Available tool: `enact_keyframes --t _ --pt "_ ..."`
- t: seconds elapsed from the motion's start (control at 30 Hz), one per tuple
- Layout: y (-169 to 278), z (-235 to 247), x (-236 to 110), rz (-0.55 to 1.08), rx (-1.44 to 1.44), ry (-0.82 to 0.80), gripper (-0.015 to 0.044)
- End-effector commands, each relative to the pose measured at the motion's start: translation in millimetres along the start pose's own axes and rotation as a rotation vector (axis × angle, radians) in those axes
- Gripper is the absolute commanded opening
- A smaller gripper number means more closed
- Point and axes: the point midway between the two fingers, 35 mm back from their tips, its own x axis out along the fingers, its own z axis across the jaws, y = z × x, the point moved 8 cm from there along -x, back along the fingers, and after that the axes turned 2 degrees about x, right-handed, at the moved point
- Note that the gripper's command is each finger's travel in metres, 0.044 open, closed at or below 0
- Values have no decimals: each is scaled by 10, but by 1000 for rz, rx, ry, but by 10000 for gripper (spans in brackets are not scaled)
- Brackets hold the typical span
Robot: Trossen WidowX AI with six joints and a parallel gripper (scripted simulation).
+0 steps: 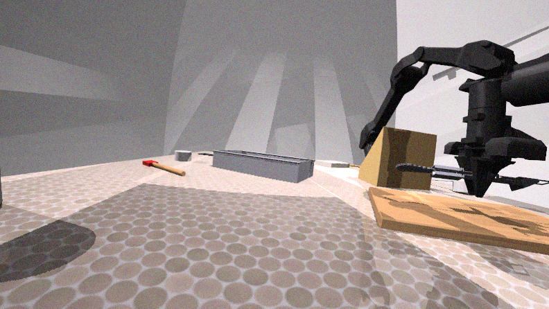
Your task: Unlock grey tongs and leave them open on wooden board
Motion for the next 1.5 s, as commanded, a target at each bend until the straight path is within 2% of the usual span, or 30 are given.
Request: enact_keyframes --t 0.0,0.5,0.53,0.63,0.73,0.93,1.1,1.33,1.47 --pt "0 0 -2 0 0 0 34" --pt "0 0 -2 0 0 0 428" --pt "0 0 -2 0 0 0 440" --pt "-6 46 -59 0 0 0 440" --pt "-23 225 -262 0 0 0 440" --pt "-26 910 -820 0 0 -4 440" --pt "32 1473 -1103 1 1 -8 440" --pt "35 1495 -1134 1 1 -7 440" --pt "34 1497 -1371 0 -3 2 440"
